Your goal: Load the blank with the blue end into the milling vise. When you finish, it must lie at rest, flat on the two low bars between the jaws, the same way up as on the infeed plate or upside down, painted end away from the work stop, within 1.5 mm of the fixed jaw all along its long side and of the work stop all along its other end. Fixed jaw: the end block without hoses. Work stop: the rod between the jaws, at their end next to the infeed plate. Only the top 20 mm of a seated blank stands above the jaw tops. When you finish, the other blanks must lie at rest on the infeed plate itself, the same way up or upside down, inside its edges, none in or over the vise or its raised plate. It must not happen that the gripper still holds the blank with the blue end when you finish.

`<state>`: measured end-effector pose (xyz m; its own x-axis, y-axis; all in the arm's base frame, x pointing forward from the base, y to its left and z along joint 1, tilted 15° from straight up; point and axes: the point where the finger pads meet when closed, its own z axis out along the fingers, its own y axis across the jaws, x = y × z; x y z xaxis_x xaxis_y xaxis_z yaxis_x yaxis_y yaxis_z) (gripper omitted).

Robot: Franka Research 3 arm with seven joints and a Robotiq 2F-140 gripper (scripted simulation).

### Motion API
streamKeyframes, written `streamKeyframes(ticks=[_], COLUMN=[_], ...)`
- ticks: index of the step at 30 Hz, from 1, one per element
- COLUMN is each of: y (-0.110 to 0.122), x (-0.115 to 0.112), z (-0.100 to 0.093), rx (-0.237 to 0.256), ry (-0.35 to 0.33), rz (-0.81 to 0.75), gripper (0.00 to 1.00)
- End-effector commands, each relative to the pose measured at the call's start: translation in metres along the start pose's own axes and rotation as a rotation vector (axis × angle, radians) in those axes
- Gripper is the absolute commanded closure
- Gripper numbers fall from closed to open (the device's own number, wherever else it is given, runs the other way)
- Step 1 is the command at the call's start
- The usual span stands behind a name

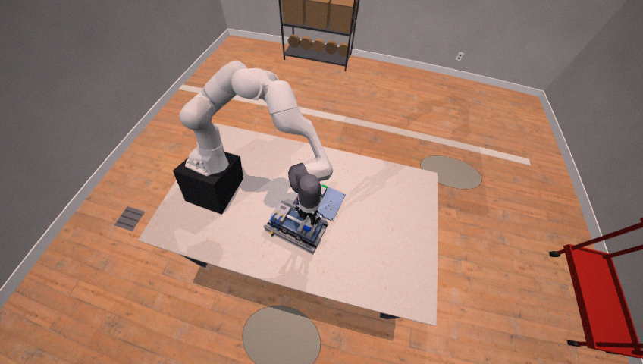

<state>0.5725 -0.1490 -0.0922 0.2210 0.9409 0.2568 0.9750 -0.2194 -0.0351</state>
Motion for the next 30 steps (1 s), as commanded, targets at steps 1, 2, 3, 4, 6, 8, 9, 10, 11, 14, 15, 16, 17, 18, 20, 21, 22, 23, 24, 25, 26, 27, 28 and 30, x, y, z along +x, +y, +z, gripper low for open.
streamKeyframes(ticks=[1, 2, 3, 4, 6, 8, 9, 10, 11, 14, 15, 16, 17, 18, 20, 21, 22, 23, 24, 25, 26, 27, 28, 30], y=[0.0006, 0.0009, 0.0012, 0.0015, 0.0015, 0.0015, 0.0015, 0.0015, 0.0015, 0.0015, 0.0015, 0.0015, 0.0001, 0.0001, 0.0000, 0.0000, 0.0000, 0.0000, 0.0000, 0.0000, 0.0000, 0.0000, 0.0000, 0.0000], x=[-0.0007, -0.0010, -0.0013, -0.0016, -0.0016, -0.0016, -0.0016, -0.0016, -0.0016, -0.0016, -0.0016, -0.0016, -0.0002, -0.0002, -0.0003, -0.0003, -0.0003, -0.0003, -0.0003, -0.0003, -0.0003, -0.0003, -0.0003, -0.0003], z=[-0.0008, -0.0011, -0.0015, -0.0018, -0.0018, -0.0018, -0.0018, -0.0018, -0.0018, -0.0018, -0.0018, -0.0018, 0.0000, 0.0002, 0.0006, 0.0008, 0.0008, 0.0008, 0.0008, 0.0008, 0.0008, 0.0008, 0.0008, 0.0008], rx=[-0.001, -0.002, -0.002, -0.003, -0.003, -0.003, -0.003, -0.003, -0.003, -0.003, -0.003, -0.003, -0.001, -0.001, -0.002, -0.003, -0.003, -0.003, -0.003, -0.003, -0.003, -0.003, -0.003, -0.003], ry=[0.000, -0.001, -0.001, -0.001, -0.001, -0.001, -0.001, -0.001, -0.001, -0.001, -0.001, -0.001, 0.000, 0.000, -0.001, -0.001, -0.001, -0.001, -0.001, -0.001, -0.001, -0.001, -0.001, -0.001], rz=[0.000, 0.000, 0.000, 0.000, 0.000, 0.000, 0.000, 0.000, 0.000, 0.000, 0.000, 0.000, 0.000, 0.000, 0.000, 0.000, 0.000, 0.000, 0.000, 0.000, 0.000, 0.000, 0.000, 0.000], gripper=[1.00, 1.00, 1.00, 1.00, 1.00, 1.00, 1.00, 1.00, 1.00, 1.00, 1.00, 1.00, 1.00, 1.00, 1.00, 1.00, 1.00, 1.00, 1.00, 1.00, 1.00, 1.00, 1.00, 1.00])
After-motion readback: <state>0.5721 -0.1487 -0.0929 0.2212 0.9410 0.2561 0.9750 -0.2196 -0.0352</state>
